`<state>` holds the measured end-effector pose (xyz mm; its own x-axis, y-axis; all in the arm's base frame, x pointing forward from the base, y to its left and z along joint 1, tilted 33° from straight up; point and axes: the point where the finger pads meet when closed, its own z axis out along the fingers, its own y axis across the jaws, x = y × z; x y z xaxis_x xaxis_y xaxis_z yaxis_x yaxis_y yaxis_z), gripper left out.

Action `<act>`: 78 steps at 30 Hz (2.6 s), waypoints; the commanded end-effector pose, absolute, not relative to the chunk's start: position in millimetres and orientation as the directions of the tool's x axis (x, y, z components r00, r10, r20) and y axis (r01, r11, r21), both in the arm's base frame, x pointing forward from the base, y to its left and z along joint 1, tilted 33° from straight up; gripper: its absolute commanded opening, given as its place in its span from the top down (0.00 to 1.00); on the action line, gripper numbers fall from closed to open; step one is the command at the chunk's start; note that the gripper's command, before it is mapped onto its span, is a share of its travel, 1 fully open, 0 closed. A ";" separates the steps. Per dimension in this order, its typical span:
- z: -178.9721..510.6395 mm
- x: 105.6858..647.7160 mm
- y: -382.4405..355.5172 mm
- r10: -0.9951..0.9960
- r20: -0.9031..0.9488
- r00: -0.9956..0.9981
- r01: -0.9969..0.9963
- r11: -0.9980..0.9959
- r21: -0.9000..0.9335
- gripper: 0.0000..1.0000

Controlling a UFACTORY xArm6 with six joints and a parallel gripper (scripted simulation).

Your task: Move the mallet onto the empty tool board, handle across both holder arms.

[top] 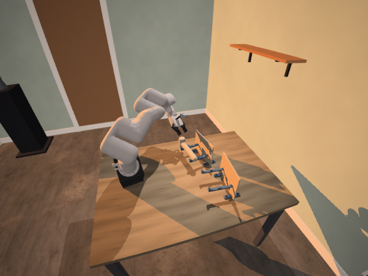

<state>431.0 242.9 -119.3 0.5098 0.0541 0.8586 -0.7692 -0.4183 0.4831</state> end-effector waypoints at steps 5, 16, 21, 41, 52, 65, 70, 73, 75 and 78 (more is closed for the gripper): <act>-108.9 434.3 229.5 -0.200 0.861 0.467 -0.823 -0.454 0.341 0.00; -96.9 436.0 210.7 -0.482 0.796 0.366 -0.906 -0.379 0.187 0.00; -91.6 436.6 201.9 -0.591 0.744 0.312 -0.934 -0.333 0.127 0.00; -76.5 438.6 177.8 -0.831 0.540 0.135 -0.986 -0.167 -0.012 0.00; -123.1 443.0 147.0 -0.831 0.538 0.139 -0.985 -0.170 -0.009 0.00; -161.4 447.1 123.0 -0.832 0.538 0.139 -0.985 -0.170 -0.008 0.00; -161.4 447.1 123.0 -0.832 0.538 0.139 -0.985 -0.170 -0.008 0.00; -161.4 447.1 123.0 -0.832 0.538 0.139 -0.985 -0.170 -0.008 1.00; -161.4 447.1 123.0 -0.832 0.538 0.139 -0.985 -0.170 -0.008 1.00; -161.4 447.1 123.0 -0.832 0.538 0.139 -0.985 -0.170 -0.008 1.00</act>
